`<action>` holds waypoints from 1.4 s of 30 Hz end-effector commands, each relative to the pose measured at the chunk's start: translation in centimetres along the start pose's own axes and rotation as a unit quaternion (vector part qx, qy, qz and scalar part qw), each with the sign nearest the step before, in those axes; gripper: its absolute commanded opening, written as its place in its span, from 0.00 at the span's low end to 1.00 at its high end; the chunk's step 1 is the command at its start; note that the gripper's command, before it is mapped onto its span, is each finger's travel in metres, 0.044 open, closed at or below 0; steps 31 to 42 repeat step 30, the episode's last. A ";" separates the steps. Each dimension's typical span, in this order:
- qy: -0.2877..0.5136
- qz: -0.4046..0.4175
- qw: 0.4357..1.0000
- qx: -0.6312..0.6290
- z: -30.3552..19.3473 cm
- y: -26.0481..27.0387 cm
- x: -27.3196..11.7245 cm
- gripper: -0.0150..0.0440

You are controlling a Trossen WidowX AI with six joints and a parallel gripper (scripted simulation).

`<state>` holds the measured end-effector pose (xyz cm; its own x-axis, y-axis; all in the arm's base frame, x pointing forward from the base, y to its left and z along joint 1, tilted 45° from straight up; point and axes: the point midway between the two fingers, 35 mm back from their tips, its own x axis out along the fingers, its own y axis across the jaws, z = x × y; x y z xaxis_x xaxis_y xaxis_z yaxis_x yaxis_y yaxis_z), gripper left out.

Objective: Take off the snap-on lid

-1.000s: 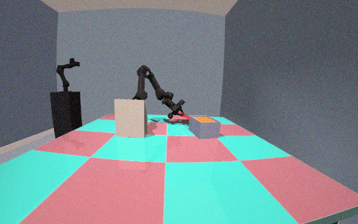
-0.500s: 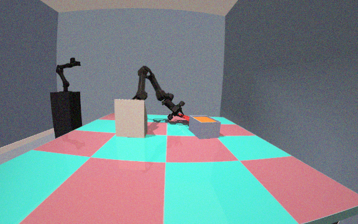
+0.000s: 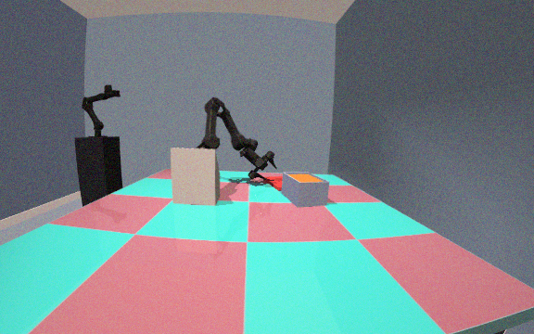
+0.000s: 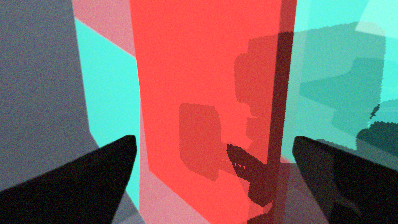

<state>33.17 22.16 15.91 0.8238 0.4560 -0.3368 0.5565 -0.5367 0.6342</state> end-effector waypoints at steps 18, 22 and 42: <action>0.001 0.002 1.000 0.004 0.0 -2.8 -3.4 1.00; 0.001 0.001 1.000 0.004 0.0 -3.3 -4.0 1.00; 0.001 0.001 1.000 0.004 0.0 -3.3 -4.6 1.00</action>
